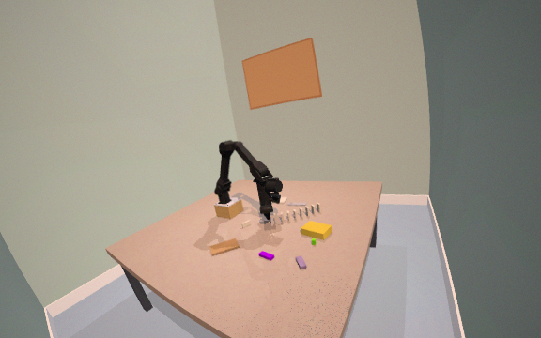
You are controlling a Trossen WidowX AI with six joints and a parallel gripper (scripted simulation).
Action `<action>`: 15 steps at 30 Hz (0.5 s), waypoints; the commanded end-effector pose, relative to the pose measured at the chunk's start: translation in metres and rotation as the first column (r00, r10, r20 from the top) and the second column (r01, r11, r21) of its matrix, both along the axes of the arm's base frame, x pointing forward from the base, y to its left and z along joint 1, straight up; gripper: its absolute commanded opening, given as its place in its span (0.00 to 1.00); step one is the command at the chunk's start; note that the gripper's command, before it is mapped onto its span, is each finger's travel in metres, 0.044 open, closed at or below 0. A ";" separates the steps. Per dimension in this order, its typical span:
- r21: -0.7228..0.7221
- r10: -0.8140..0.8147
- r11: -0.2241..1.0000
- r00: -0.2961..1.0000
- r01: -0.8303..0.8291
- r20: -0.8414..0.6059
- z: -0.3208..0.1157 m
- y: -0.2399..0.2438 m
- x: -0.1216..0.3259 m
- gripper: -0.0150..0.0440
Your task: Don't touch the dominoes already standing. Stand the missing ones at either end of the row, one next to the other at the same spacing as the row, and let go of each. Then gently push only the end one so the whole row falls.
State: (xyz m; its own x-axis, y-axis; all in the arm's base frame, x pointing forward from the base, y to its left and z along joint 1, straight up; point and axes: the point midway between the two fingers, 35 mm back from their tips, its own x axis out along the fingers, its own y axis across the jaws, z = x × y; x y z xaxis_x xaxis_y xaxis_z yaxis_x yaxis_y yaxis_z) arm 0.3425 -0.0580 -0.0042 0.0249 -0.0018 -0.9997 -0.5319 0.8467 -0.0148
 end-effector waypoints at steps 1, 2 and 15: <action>-0.001 0.006 1.000 1.000 -0.006 0.005 -0.006 0.000 0.000 0.44; -0.001 0.006 1.000 1.000 -0.006 0.005 -0.006 0.000 0.000 0.44; -0.001 0.006 1.000 1.000 -0.006 0.005 -0.006 0.000 0.000 0.66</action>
